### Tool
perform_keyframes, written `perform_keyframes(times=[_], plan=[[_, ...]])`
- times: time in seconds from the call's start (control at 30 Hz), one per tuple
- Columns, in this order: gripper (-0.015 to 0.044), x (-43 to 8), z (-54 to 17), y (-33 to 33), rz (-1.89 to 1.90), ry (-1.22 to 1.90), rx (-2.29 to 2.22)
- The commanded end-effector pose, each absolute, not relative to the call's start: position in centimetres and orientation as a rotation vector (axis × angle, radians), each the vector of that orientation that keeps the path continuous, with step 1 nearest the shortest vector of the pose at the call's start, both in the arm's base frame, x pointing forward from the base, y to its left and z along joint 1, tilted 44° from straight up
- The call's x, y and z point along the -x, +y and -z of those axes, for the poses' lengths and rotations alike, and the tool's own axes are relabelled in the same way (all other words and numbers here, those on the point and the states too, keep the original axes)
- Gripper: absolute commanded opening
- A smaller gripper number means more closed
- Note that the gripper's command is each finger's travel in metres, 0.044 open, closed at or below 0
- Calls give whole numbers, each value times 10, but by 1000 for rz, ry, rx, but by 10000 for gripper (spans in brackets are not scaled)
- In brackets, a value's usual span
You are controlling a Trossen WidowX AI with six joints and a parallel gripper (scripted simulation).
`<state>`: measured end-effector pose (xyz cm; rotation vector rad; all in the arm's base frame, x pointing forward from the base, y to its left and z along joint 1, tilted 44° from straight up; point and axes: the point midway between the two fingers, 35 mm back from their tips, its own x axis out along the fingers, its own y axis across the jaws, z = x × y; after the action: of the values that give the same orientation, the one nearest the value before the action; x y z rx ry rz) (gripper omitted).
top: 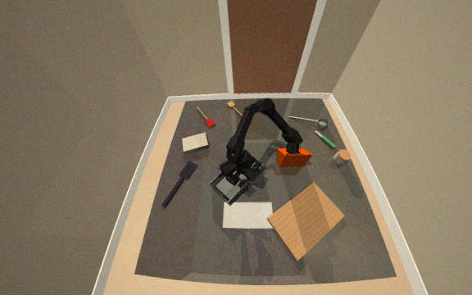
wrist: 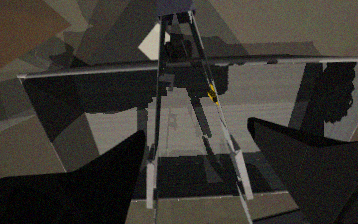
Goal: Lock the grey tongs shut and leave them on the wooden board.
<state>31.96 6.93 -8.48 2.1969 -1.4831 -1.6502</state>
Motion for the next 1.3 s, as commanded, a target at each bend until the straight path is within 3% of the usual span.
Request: perform_keyframes(times=[0.0,0.67,0.77,1.27], plan=[[440,-318,91,63,1646,-1475,-2188],[440,-315,110,42,1643,-1478,-2186],[361,-316,107,44,1646,-1488,-2193],[261,-316,107,44,1646,-1488,-2193]])
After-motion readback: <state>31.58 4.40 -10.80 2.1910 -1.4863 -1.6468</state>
